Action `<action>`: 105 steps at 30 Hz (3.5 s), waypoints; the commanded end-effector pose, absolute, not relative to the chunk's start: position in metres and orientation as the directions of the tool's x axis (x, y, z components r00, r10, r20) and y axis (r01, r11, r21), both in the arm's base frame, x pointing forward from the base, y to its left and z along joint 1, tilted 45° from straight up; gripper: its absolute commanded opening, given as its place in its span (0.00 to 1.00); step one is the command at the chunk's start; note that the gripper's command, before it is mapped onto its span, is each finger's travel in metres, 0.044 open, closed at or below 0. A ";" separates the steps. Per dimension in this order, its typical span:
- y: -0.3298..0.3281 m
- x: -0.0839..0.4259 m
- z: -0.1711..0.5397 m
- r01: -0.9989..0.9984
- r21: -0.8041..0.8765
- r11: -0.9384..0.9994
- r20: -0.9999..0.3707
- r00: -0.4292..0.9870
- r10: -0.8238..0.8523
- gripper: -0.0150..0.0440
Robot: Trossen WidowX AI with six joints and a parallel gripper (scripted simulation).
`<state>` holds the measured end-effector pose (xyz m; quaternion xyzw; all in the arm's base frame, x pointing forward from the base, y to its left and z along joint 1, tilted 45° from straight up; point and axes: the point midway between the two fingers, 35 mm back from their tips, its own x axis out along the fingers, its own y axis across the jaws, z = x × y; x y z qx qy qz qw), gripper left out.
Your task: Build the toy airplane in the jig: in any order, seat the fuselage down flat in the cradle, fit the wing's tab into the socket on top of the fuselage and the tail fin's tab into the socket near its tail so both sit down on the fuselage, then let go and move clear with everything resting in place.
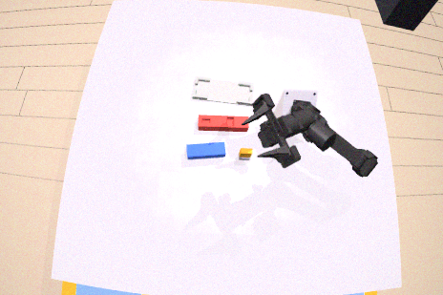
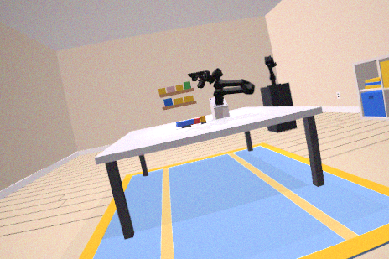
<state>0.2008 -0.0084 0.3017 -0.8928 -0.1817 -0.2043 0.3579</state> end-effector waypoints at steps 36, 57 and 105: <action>0.010 0.266 0.024 -0.062 0.696 0.715 -0.718 -0.058 0.694 1.00; 0.059 0.260 -0.025 -0.047 0.702 0.710 -0.712 -0.067 0.699 1.00; 0.094 0.256 -0.059 -0.046 0.704 0.708 -0.710 -0.067 0.701 0.54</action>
